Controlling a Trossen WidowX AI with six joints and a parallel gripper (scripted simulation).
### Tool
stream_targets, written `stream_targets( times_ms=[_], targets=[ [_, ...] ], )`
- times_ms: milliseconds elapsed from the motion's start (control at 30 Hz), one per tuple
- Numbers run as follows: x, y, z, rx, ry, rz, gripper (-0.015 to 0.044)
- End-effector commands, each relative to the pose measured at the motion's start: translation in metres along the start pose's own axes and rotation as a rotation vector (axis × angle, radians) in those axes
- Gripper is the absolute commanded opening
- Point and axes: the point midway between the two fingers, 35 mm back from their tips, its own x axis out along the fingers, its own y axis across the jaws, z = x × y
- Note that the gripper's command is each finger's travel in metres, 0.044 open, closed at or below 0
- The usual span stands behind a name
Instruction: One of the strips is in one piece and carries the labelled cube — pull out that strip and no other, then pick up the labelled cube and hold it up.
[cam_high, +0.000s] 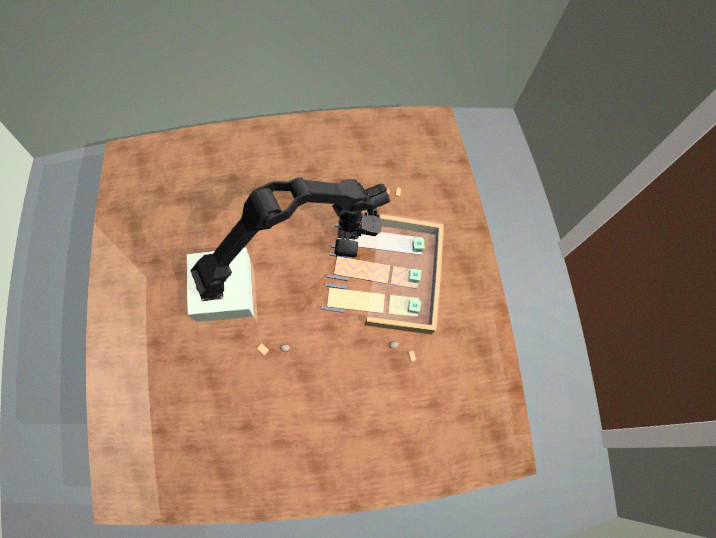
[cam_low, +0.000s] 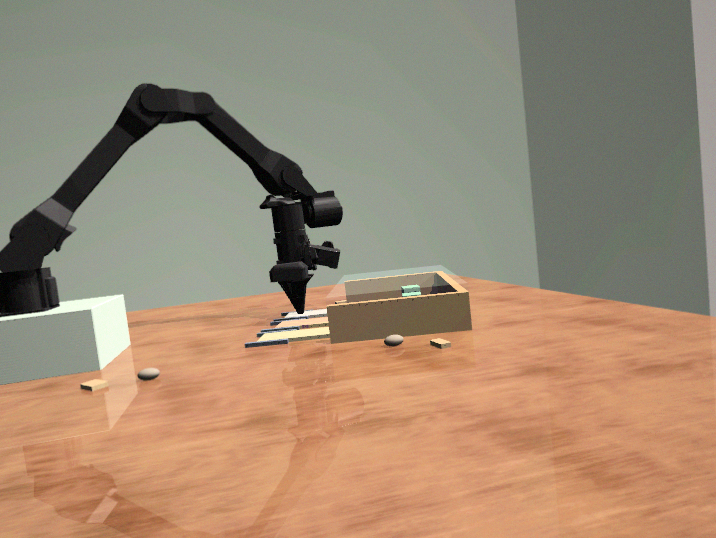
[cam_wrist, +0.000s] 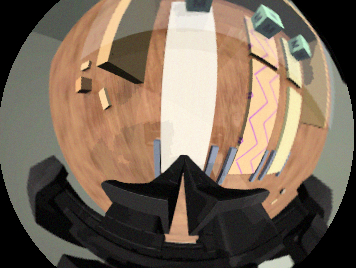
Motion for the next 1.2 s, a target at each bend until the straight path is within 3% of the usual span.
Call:
stream_targets(
  times_ms=[0,1167],
  targets=[
    [0.003,0.0,-0.01,0.001,0.01,-0.004,0.0],
    [0.005,0.001,-0.065,0.001,0.016,-0.004,0.0]
  ],
)
